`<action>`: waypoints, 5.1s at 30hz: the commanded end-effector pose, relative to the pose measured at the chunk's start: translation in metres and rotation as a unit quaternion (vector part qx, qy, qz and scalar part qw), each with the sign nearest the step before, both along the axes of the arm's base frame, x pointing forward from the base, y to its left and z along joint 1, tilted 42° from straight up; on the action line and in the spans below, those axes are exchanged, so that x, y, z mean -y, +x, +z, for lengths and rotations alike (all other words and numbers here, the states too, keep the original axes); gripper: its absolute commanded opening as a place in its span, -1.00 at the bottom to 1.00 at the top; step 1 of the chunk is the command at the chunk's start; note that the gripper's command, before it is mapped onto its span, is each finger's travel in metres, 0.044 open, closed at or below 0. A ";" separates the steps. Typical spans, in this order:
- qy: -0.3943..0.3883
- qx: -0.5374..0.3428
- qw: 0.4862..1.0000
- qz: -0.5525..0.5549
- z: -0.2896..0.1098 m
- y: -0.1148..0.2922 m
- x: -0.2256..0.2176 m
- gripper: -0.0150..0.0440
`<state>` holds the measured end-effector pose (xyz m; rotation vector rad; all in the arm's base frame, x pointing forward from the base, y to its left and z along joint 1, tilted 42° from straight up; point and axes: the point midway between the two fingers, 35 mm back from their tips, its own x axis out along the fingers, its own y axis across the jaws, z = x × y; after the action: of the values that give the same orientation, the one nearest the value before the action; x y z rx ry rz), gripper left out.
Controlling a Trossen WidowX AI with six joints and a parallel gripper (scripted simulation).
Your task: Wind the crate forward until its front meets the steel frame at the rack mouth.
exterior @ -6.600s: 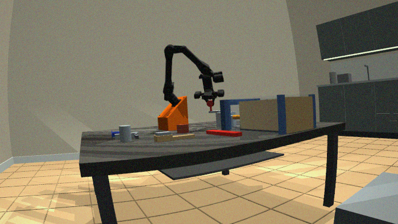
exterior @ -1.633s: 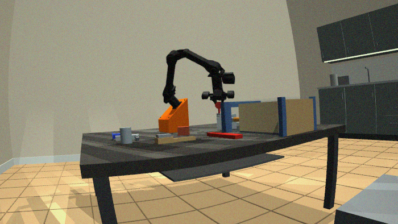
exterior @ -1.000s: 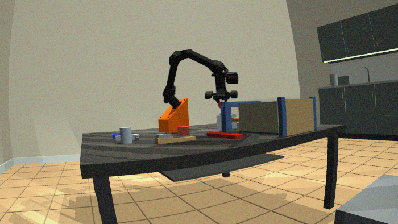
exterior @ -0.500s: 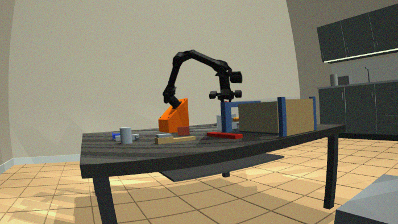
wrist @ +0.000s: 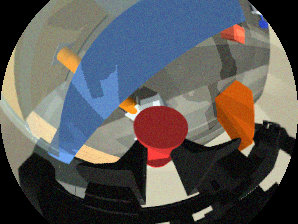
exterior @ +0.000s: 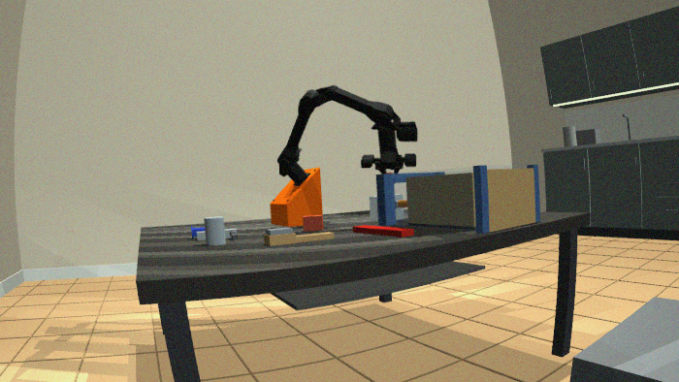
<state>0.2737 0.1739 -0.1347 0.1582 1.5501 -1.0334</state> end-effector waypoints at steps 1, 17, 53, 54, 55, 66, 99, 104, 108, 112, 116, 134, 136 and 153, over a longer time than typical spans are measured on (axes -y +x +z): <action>0.016 0.009 1.000 -0.001 -0.014 0.005 -0.015 -0.49; 0.017 0.010 1.000 -0.001 -0.026 0.006 -0.030 -0.49; 0.018 0.010 1.000 -0.001 -0.054 -0.006 -0.063 -0.49; 0.018 0.010 1.000 -0.001 -0.055 -0.006 -0.063 -0.49; 0.019 0.010 1.000 -0.001 -0.056 -0.007 -0.064 -0.49; 0.019 0.010 1.000 -0.001 -0.063 -0.014 -0.073 -0.49; 0.020 0.009 1.000 -0.001 -0.082 -0.046 -0.093 -0.49; 0.021 0.009 1.000 -0.001 -0.084 -0.051 -0.095 -0.49; 0.021 0.009 1.000 -0.001 -0.086 -0.056 -0.096 -0.49; 0.021 0.008 1.000 -0.001 -0.087 -0.060 -0.097 -0.49; 0.021 0.008 1.000 -0.001 -0.088 -0.065 -0.099 -0.49; 0.021 0.008 1.000 -0.001 -0.092 -0.087 -0.101 -0.49; 0.021 0.008 1.000 -0.001 -0.092 -0.090 -0.101 -0.49; 0.022 0.007 1.000 -0.001 -0.093 -0.110 -0.100 -0.49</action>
<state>0.1822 0.2742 -0.2277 0.2121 1.5305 -0.9827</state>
